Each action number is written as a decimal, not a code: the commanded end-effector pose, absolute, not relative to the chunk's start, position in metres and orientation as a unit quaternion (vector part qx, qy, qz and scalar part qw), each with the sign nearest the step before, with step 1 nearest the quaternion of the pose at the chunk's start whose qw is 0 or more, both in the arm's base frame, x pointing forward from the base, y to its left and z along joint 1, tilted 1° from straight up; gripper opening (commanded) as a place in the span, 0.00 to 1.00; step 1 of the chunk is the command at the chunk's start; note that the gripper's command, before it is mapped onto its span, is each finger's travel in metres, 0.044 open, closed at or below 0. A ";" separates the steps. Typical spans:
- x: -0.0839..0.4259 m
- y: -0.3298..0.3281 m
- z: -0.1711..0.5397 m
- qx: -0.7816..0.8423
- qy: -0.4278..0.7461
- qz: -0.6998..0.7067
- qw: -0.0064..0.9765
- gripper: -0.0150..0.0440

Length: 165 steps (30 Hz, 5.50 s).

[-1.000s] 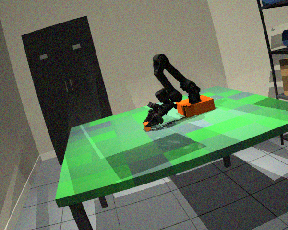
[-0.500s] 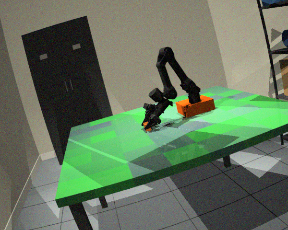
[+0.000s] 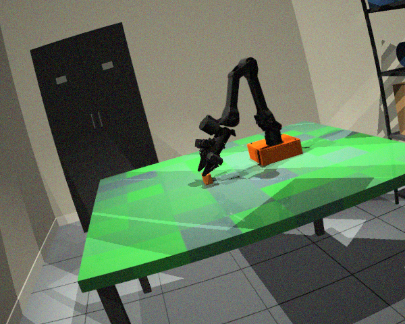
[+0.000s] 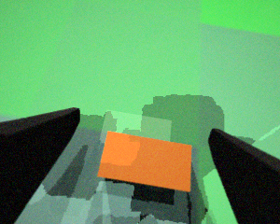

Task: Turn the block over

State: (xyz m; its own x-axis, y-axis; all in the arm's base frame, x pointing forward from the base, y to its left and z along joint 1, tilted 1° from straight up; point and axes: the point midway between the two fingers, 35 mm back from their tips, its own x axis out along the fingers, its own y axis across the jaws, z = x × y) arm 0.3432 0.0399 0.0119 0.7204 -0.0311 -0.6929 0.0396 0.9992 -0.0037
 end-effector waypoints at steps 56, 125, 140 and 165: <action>0.347 0.035 0.026 0.023 0.695 -0.013 0.719 1.00; 0.349 0.035 0.019 0.017 0.615 -0.015 0.789 0.25; 0.345 0.035 0.016 0.016 0.517 -0.018 0.856 0.25; 0.358 0.038 -0.014 0.011 0.387 -0.019 0.922 0.25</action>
State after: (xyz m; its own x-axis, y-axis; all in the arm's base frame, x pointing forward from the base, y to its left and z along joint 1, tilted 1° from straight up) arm 0.3598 0.0382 -0.0062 0.6828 -0.0200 -0.7303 0.0455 0.9988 0.0151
